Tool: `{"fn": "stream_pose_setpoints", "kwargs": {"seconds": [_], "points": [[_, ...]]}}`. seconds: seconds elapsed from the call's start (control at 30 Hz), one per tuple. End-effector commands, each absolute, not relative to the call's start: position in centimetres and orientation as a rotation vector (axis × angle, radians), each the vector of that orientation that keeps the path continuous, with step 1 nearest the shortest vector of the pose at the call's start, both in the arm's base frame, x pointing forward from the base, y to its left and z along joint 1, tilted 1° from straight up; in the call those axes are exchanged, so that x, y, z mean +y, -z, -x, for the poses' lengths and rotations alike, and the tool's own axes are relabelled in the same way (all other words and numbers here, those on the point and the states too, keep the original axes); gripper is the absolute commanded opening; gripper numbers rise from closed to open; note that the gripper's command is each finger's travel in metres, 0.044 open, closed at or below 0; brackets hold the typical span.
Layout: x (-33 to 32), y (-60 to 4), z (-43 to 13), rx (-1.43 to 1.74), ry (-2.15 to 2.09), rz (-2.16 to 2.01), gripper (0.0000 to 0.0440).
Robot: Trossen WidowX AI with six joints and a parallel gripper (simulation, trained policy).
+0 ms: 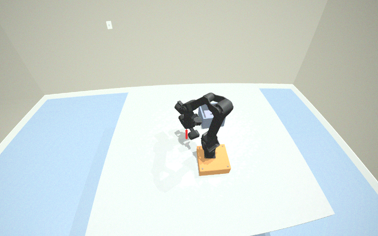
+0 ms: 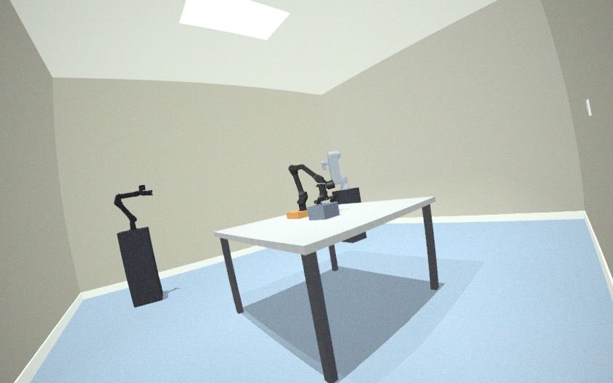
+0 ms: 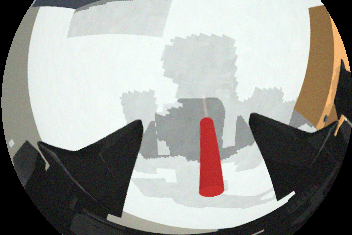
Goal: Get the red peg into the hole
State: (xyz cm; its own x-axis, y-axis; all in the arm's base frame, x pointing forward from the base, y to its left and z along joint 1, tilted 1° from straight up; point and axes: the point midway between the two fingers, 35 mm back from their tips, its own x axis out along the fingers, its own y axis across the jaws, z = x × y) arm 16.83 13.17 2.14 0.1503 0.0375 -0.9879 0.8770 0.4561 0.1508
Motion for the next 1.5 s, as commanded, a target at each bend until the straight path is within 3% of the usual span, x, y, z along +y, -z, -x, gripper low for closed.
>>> {"fn": "stream_pose_setpoints", "kwargs": {"seconds": [0.0,0.5,1.47], "points": [[13.3,-0.7,-16.3,1.303,0.748,-0.928,0.039],[13.6,-0.7,-16.0,1.426,0.745,-0.927,0.0004],[10.0,-11.4,-23.3,1.179,0.578,-0.798,0.0]]}}
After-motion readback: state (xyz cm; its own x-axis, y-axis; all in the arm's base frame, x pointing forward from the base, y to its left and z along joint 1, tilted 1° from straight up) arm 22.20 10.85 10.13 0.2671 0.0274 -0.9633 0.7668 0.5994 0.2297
